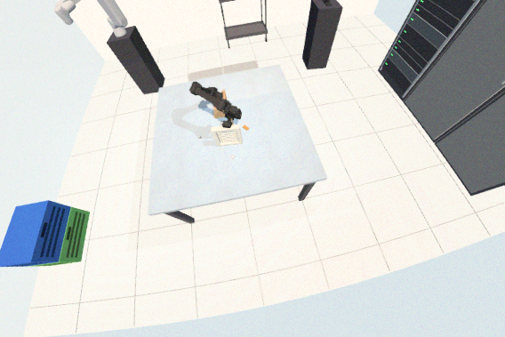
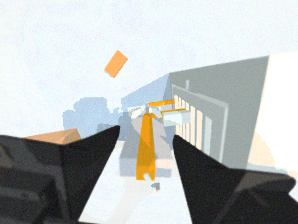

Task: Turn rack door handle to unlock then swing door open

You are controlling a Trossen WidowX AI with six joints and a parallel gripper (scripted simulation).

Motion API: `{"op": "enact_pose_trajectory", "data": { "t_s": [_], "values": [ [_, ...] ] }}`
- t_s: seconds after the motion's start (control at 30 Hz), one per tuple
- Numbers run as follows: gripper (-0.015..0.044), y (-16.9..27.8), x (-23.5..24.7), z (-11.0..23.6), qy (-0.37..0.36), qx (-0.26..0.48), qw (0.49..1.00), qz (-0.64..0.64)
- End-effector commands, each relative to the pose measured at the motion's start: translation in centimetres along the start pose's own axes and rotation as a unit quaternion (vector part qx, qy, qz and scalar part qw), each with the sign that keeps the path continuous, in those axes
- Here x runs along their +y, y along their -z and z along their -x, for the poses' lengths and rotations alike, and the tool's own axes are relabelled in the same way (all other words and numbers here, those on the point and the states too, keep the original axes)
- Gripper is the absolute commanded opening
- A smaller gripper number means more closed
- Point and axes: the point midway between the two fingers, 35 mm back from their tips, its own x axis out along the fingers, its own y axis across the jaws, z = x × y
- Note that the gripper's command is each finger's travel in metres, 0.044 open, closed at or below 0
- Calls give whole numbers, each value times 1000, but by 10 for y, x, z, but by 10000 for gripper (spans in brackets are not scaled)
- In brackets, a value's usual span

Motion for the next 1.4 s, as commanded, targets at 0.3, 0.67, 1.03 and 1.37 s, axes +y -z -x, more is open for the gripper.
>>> {"op": "enact_pose_trajectory", "data": {
  "t_s": [0.3,0.67,1.03,1.37],
  "values": [
    [292,1,0,-1,2,2,947,-321],
    [292,1,0,-1,2,1,825,-564],
    [292,1,0,-1,2,1,643,-766],
    [292,1,0,-1,2,0,436,-900]
  ]
}}
